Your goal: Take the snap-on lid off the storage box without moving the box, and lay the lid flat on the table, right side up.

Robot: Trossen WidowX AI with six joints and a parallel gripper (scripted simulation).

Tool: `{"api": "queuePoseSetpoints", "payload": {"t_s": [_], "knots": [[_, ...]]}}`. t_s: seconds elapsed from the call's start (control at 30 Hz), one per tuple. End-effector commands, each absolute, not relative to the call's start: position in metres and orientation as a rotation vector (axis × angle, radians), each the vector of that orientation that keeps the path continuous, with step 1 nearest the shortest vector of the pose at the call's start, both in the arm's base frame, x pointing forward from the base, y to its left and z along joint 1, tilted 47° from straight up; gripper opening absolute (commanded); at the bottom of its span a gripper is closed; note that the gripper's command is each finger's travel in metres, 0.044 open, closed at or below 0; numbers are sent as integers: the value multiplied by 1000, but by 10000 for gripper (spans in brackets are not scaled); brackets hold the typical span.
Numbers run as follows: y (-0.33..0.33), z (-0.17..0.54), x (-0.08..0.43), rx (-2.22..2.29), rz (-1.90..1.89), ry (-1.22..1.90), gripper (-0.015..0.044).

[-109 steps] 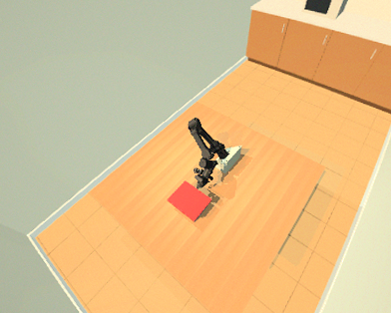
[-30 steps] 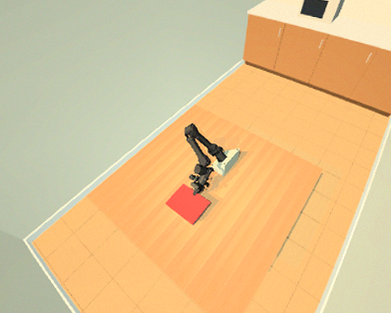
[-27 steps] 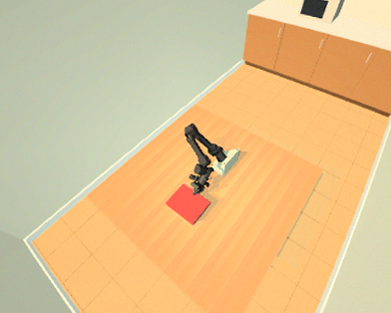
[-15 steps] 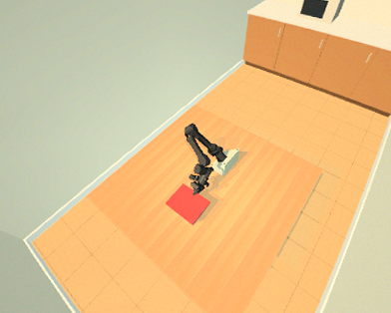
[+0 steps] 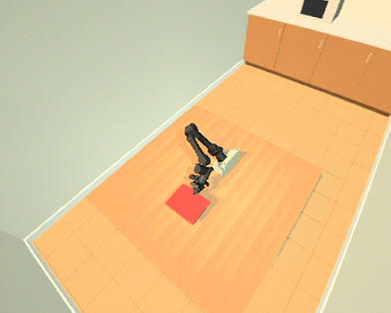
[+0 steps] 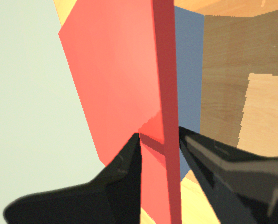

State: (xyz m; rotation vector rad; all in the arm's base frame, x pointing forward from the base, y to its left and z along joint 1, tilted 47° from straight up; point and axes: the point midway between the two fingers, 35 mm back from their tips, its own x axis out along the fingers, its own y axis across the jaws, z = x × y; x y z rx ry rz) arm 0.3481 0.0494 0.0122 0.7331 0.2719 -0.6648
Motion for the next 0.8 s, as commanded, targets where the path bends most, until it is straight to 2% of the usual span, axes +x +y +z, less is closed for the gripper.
{"api": "queuePoseSetpoints", "payload": {"t_s": [0.0,0.77], "knots": [[55,16,348,736,-653,263,0],[55,17,348,733,-657,269,0]]}}
